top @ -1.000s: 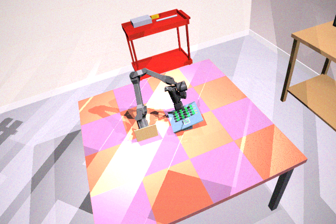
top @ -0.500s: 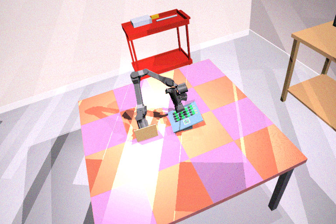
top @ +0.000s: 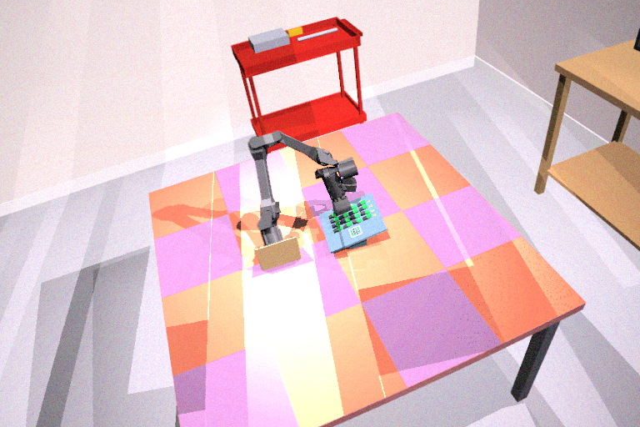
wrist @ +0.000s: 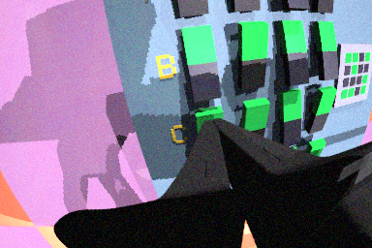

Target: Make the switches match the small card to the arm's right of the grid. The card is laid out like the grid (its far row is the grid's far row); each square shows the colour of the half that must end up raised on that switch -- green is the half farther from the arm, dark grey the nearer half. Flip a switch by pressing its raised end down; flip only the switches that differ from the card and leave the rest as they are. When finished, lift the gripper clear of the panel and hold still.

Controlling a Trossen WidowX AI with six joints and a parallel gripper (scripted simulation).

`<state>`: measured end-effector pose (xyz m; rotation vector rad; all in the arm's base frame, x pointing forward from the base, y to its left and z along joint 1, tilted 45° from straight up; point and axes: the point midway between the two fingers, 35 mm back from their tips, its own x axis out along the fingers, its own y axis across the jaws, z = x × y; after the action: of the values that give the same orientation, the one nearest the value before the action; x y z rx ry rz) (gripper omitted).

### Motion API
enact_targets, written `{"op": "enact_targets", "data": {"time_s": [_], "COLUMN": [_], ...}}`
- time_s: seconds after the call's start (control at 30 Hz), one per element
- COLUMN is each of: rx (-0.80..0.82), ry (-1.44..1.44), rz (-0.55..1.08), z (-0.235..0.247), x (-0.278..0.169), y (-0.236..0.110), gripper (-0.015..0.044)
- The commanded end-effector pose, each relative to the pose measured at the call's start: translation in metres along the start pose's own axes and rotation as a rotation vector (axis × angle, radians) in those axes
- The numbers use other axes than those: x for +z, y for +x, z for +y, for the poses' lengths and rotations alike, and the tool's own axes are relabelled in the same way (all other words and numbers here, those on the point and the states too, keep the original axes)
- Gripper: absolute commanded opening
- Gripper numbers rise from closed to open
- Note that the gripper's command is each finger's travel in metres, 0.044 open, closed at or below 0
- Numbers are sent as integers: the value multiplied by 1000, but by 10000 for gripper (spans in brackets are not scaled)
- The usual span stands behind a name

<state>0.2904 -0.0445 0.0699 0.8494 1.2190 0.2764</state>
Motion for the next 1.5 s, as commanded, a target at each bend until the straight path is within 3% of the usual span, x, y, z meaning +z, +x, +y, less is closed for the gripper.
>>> {"op": "enact_targets", "data": {"time_s": [0.0,1.47], "rx": [4,4], "ry": [3,3], "rz": [-1,-2], "z": [0,0], "x": [0,0], "y": [0,6], "gripper": [0,0]}}
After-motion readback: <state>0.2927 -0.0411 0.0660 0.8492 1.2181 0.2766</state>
